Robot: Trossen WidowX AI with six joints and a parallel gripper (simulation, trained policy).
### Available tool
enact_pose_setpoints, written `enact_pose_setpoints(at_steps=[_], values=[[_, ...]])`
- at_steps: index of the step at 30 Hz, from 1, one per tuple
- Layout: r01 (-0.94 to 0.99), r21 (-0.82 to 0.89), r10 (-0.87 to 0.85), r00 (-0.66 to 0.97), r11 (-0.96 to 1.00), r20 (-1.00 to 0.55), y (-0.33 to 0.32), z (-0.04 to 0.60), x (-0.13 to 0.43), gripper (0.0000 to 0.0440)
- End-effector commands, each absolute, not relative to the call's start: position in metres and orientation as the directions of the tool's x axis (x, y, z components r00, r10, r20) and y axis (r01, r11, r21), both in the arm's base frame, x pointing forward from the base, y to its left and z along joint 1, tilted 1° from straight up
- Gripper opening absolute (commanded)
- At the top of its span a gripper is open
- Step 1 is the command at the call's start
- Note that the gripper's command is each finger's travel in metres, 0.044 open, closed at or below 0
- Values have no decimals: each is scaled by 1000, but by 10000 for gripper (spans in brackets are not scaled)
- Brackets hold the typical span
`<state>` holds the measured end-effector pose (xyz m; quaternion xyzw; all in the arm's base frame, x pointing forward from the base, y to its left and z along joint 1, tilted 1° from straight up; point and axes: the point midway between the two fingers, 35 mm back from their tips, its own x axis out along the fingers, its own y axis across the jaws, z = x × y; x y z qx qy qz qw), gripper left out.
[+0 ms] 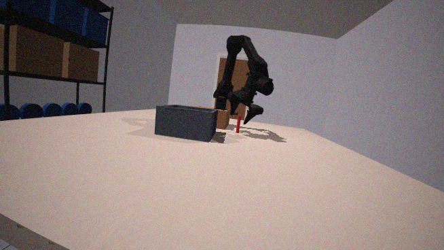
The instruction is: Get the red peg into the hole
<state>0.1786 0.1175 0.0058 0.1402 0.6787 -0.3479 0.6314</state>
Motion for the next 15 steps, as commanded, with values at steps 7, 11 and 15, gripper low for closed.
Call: enact_pose_setpoints(at_steps=[7, 11, 15], values=[[622, -281, -245, -145, 731, -959, 113, -28, 176, 377], [620, -296, -251, -162, 726, -954, 111, -39, 171, 272], [616, -317, -261, -182, 721, -948, 108, -47, 167, 167]])
